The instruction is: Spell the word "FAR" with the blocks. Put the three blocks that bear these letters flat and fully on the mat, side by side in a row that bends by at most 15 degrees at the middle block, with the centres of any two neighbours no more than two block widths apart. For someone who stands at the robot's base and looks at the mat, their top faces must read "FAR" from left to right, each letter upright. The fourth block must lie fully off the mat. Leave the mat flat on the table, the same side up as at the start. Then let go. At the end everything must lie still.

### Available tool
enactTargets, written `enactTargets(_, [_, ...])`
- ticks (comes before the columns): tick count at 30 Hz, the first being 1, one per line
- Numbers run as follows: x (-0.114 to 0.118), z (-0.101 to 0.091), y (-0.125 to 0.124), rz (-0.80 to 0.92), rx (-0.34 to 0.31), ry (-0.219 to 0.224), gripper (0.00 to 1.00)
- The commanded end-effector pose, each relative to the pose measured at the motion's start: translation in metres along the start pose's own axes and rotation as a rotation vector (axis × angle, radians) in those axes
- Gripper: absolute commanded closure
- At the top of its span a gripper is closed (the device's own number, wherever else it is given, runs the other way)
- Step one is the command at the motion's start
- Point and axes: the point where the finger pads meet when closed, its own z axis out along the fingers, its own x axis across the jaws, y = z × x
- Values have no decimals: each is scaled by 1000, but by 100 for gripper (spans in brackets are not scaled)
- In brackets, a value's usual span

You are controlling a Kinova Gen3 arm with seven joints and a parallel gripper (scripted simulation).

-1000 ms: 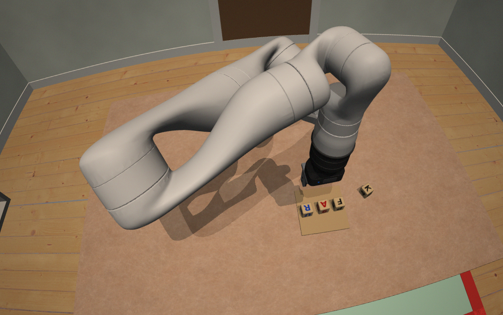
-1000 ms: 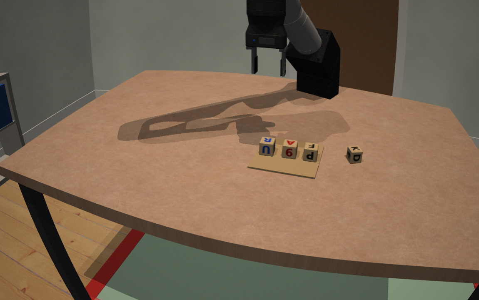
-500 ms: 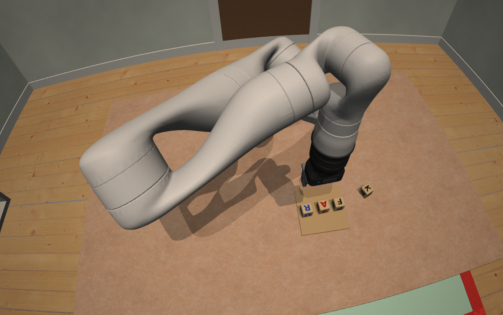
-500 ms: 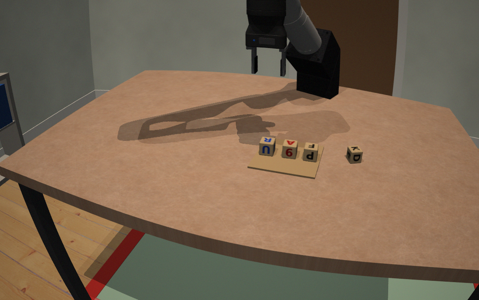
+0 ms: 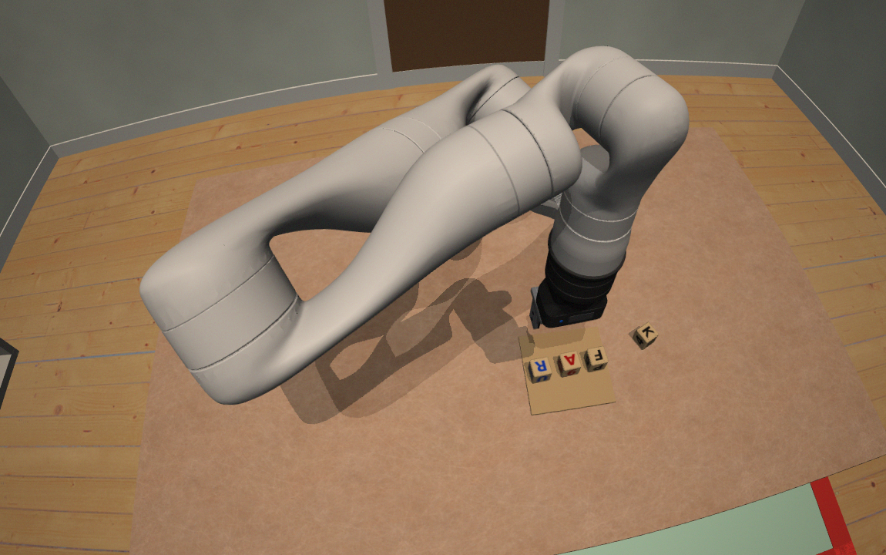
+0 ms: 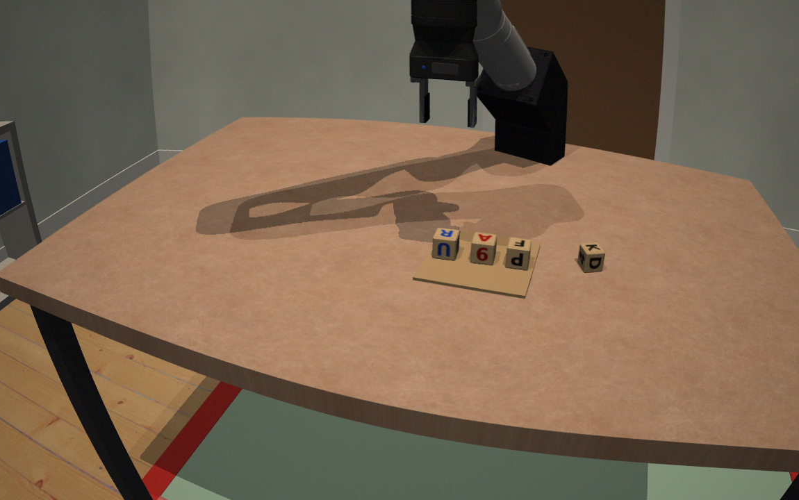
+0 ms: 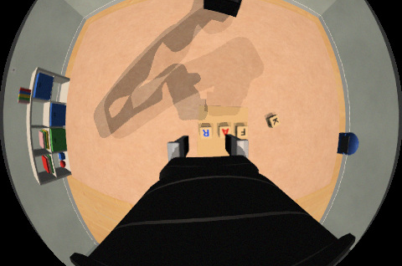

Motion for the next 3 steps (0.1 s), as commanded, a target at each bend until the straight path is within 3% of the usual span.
enactTargets(1, [0, 0, 0, 0, -1, 0, 0])
enactTargets(3, [0, 0, 0, 0, -1, 0, 0])
